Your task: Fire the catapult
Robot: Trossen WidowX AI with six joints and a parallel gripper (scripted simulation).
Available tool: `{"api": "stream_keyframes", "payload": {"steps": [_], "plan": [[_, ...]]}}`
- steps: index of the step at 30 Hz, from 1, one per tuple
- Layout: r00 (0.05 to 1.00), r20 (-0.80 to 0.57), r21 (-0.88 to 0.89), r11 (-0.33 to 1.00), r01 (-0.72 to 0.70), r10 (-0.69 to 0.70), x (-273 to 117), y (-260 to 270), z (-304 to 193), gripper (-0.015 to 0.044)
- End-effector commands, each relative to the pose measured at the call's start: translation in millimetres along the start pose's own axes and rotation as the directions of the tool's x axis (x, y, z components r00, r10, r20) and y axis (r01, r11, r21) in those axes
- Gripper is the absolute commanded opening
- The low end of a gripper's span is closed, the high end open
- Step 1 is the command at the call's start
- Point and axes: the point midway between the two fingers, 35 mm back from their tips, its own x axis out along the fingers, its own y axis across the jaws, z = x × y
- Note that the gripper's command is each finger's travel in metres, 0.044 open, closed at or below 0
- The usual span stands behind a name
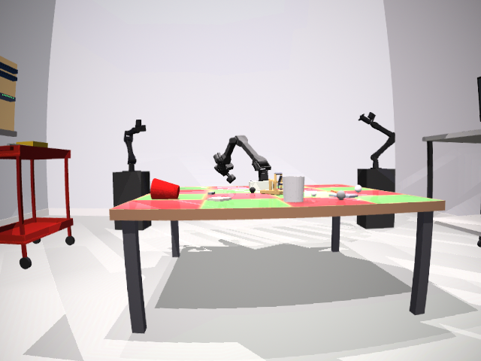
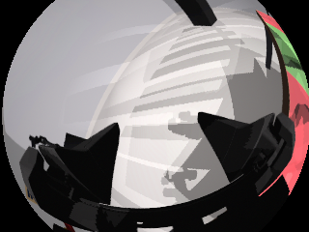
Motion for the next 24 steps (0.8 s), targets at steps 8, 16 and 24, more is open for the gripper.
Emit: {"api": "stream_keyframes", "payload": {"steps": [8, 16, 24], "plan": [[0.999, -0.050, -0.097, 0.995, 0.004, -0.009, -29.5, 7.2, -21.8, 0.0440], [0.977, -0.211, -0.126, 0.990, -0.060, 0.033, -105.6, 25.4, -97.4, 0.0440], [0.914, -0.401, -0.166, 0.977, -0.136, 0.060, -210.4, 28.5, -174.5, 0.0440]]}}
